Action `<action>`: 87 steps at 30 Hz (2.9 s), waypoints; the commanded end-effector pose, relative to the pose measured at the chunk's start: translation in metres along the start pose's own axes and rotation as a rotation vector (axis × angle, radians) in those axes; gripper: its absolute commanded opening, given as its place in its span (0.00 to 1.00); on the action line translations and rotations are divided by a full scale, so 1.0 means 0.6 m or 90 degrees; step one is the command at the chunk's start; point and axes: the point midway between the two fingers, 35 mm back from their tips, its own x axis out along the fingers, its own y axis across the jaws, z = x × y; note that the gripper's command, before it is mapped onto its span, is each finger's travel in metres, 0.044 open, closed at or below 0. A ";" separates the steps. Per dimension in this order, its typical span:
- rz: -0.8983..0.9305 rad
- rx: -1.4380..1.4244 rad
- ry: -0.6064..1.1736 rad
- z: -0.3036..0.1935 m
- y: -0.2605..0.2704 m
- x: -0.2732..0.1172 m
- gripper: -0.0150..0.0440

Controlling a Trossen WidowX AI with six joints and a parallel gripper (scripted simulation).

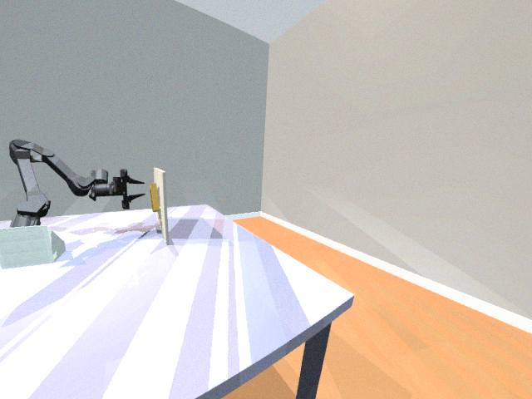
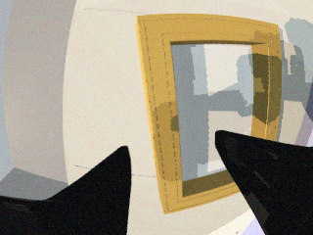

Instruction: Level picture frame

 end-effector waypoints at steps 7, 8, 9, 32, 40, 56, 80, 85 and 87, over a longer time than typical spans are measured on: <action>0.001 0.004 0.003 -0.002 0.002 0.014 0.69; 0.002 0.004 0.003 -0.002 0.002 0.017 0.69; 0.002 0.004 0.003 -0.003 0.002 0.019 0.69; 0.002 0.004 0.004 -0.002 0.002 0.067 0.69; 0.002 0.004 0.004 -0.002 0.002 0.067 0.69; 0.002 0.004 0.004 -0.002 0.002 0.067 0.69; 0.002 0.004 0.004 -0.003 0.003 0.067 0.34; 0.002 0.004 0.004 -0.003 0.003 0.067 0.25; 0.002 0.004 0.004 -0.003 0.003 0.067 0.25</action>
